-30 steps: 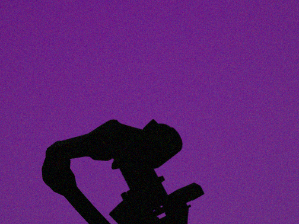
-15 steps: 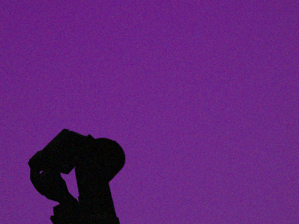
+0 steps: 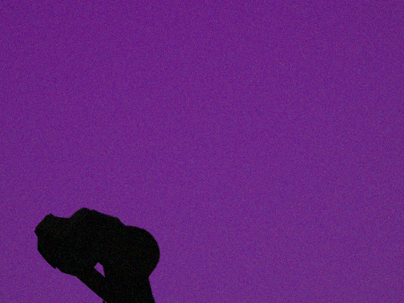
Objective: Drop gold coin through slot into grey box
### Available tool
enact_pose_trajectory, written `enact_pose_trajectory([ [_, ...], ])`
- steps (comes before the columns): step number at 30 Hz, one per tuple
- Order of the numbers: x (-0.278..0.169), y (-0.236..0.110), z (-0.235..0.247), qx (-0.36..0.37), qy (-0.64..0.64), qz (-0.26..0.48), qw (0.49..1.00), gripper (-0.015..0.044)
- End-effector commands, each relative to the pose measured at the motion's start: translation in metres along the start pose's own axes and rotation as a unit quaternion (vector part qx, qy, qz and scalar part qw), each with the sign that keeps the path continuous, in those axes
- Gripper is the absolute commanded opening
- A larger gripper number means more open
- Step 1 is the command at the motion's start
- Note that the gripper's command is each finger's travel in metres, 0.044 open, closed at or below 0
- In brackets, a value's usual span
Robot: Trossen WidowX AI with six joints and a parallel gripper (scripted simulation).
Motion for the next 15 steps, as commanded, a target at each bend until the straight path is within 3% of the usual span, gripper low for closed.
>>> enact_pose_trajectory([
  [1, 0.000, 0.006, -0.002, -0.001, -0.004, -0.002, 1.000, 0.0161],
  [15, 0.000, 0.025, -0.001, -0.002, -0.007, 0.000, 1.000, 0.0161],
])
Point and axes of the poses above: the point midway between the two fingers, 35 mm back from their tips, its own y axis out along the fingers, its own z axis across the jaws, x = y × z, the point moved 2 cm from there along -y, back along the fingers, and after that the axes turned 7 degrees about -y, right-handed, at the moved point
